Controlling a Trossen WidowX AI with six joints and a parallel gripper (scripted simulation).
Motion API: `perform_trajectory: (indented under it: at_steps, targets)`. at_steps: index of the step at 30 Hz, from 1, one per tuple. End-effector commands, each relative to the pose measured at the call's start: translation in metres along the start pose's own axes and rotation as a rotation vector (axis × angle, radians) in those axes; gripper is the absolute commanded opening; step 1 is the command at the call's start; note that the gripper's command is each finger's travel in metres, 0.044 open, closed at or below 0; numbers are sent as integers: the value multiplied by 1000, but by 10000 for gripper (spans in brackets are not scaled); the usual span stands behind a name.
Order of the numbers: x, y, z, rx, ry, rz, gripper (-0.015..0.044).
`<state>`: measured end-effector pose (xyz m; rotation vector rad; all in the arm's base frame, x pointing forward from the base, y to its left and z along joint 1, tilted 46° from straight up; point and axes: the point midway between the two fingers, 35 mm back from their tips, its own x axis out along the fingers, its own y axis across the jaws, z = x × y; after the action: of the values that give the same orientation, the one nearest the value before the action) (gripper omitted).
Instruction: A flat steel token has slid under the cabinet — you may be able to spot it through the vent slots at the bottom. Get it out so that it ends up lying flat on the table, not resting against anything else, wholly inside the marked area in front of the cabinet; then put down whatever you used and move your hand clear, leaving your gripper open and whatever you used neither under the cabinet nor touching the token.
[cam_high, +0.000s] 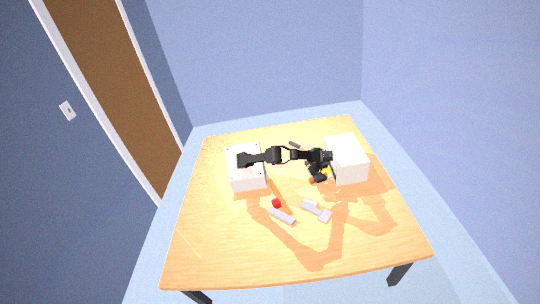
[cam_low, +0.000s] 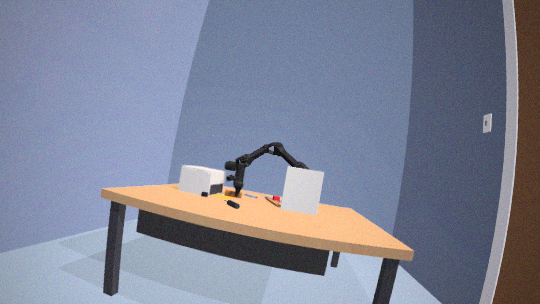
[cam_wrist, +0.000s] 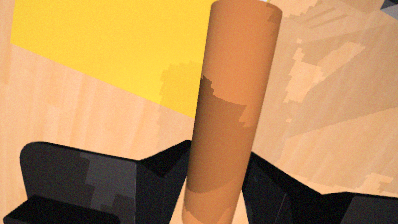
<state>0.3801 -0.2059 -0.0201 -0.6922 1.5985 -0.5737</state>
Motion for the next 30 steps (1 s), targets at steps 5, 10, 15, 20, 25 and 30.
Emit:
perform_trajectory:
  at_steps: [5, 10, 15, 20, 25, 30]
  targets:
    - [1, 8, 4, 6, -1, -2, 0]
    - [1, 15, 4, 6, -1, -1, 0]
    - [1, 19, 4, 6, -1, -1, 0]
    - [1, 24, 4, 6, -1, -1, 0]
    - [1, 29, 4, 6, -1, -1, 0]
    - [1, 29, 4, 6, -1, -1, 0]
